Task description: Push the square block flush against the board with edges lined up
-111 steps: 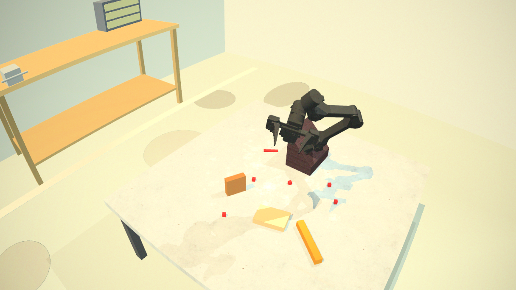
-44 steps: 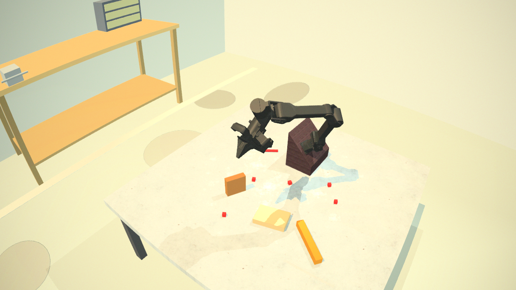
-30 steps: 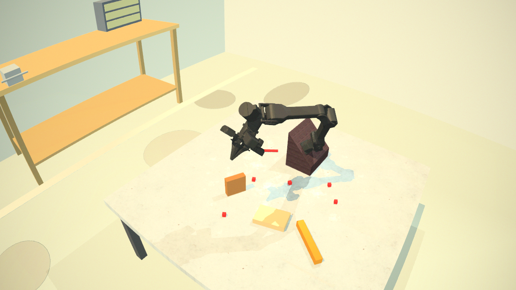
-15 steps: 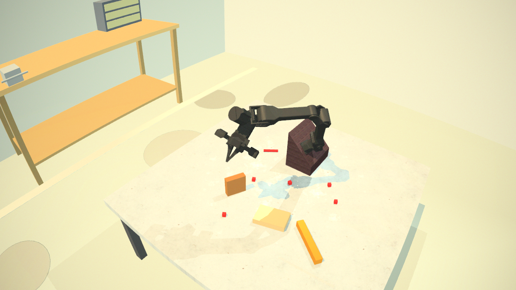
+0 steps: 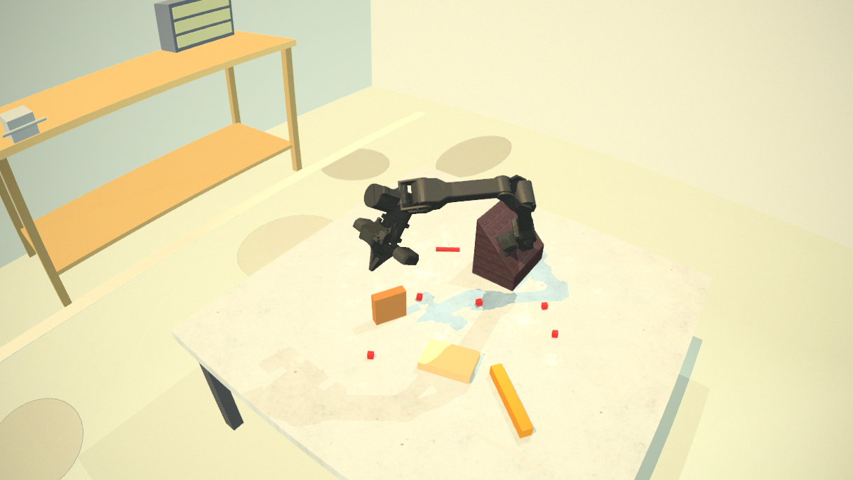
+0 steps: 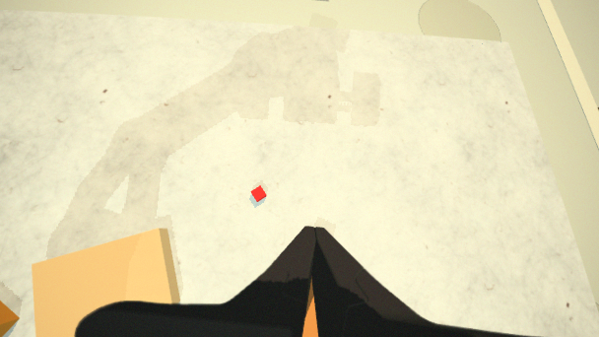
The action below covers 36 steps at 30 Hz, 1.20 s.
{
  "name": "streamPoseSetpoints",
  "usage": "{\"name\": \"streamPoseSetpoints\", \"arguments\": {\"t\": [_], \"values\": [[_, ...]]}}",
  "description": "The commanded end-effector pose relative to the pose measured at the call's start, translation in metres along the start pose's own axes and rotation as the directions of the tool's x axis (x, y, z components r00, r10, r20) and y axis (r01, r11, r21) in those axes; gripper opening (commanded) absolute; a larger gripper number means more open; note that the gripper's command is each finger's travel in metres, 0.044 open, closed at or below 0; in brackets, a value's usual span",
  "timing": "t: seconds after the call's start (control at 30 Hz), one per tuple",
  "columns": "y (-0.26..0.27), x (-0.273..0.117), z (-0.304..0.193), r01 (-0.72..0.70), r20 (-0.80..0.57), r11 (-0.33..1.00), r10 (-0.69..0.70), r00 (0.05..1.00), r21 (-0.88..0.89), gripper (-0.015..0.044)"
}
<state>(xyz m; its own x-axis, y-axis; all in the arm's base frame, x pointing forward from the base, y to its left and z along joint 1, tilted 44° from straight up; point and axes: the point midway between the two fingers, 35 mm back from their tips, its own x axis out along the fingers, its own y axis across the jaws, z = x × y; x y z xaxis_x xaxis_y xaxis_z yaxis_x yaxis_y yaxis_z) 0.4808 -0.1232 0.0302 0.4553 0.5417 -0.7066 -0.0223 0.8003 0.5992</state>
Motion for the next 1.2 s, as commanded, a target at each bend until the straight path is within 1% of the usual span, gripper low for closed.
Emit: {"name": "streamPoseSetpoints", "arguments": {"t": [0.0,0.27,0.53,0.87,1.17], "values": [[-0.010,0.008,-0.011,0.013,-0.048,0.987,-0.005,0.999,0.162,0.0000],[-0.022,0.019,-0.029,0.058,-0.124,0.909,-0.006,0.992,0.413,0.0000],[-0.033,0.029,-0.048,0.129,-0.200,0.768,-0.001,0.980,0.627,0.0000],[-0.045,0.040,-0.072,0.245,-0.295,0.521,0.014,0.956,0.818,0.0000],[-0.053,0.047,-0.094,0.357,-0.378,0.255,0.035,0.925,0.899,0.0000]]}}
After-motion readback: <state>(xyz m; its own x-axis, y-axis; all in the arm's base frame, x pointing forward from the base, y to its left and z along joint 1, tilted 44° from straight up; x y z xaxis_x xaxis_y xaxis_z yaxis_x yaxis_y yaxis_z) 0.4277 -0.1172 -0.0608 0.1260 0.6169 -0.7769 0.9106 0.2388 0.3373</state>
